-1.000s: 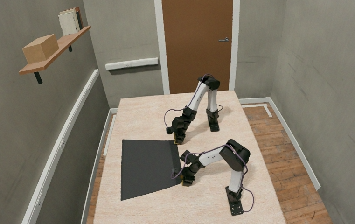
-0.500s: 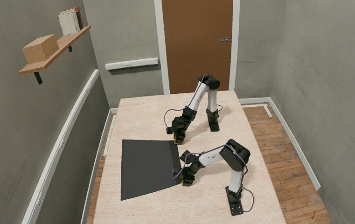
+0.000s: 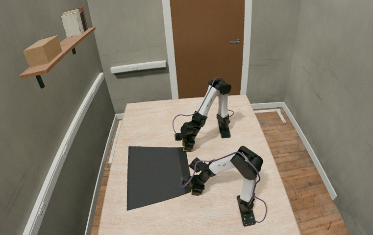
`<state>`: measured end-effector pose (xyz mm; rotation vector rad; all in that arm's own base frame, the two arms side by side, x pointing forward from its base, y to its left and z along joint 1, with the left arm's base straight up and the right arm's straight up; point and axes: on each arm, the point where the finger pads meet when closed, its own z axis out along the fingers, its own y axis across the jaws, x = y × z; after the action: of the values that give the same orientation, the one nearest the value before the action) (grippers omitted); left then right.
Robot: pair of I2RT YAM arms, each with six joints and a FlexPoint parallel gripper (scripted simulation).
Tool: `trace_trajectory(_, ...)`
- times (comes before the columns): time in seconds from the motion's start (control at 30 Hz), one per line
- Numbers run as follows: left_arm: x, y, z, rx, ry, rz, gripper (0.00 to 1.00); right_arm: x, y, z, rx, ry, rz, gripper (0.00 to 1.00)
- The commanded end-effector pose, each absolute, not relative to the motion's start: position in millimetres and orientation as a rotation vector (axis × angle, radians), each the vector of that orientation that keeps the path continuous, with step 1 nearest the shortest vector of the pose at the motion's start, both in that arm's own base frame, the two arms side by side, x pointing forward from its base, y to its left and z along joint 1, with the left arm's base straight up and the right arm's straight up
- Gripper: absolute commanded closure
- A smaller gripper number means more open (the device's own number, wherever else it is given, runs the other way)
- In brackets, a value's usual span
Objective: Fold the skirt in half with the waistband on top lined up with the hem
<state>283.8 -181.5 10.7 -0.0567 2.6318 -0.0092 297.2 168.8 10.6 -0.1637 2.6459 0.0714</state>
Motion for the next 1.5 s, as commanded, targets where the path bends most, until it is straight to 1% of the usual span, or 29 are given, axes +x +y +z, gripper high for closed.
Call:
trace_trajectory(0.0, 285.0, -183.3, -7.2, -0.052, 2.642, -0.027, 0.52, 301.2, 172.5, -7.4, -0.158, 2.643, 0.096, 0.52)
trace_trajectory(0.03, 285.0, -183.3, -7.2, -0.052, 2.642, -0.027, 0.59, 301.1, 172.5, -7.5, -0.158, 2.643, 0.096, 0.59)
trace_trajectory(0.2, 285.4, -183.6, -6.9, -0.054, 2.641, -0.029, 0.59, 302.1, 173.3, -6.0, -0.157, 2.639, 0.099, 0.59)
trace_trajectory(0.23, 285.8, -183.9, -6.5, -0.054, 2.64, -0.03, 0.67, 301.4, 172.8, -7.1, -0.158, 2.642, 0.097, 0.67)
trace_trajectory(0.47, 286.4, -184.4, -6.0, -0.055, 2.639, -0.032, 0.67, 302.4, 173.4, -6.0, -0.157, 2.639, 0.099, 0.67)
trace_trajectory(0.5, 286.4, -184.4, -6.0, -0.055, 2.639, -0.032, 0.75, 302.2, 173.3, -6.4, -0.157, 2.64, 0.099, 0.75)
trace_trajectory(0.67, 286.4, -184.4, -5.8, -0.056, 2.638, -0.032, 0.75, 302.5, 173.5, -5.4, -0.157, 2.637, 0.101, 0.75)
trace_trajectory(0.7, 286.4, -184.3, -5.9, -0.056, 2.638, -0.032, 0.83, 302.2, 173.3, -6.3, -0.158, 2.639, 0.099, 0.83)
trace_trajectory(0.93, 283.8, -182.1, -7.5, -0.053, 2.65, -0.018, 0.83, 298.2, 170.1, -9.0, -0.162, 2.66, 0.082, 0.83)
trace_trajectory(0.97, 283.8, -182.1, -7.5, -0.053, 2.65, -0.018, 0.9, 298.2, 170.1, -9.0, -0.162, 2.66, 0.082, 0.9)
trace_trajectory(1.13, 282.0, -180.4, -8.5, -0.051, 2.658, -0.008, 0.9, 297.7, 169.6, -9.3, -0.162, 2.662, 0.079, 0.9)
trace_trajectory(1.17, 282.0, -180.4, -8.5, -0.051, 2.658, -0.008, 0.98, 297.7, 169.6, -9.3, -0.162, 2.662, 0.079, 0.98)
trace_trajectory(1.47, 282.0, -180.4, -8.5, -0.051, 2.659, -0.008, 0.98, 297.6, 169.7, -9.3, -0.163, 2.663, 0.08, 0.98)
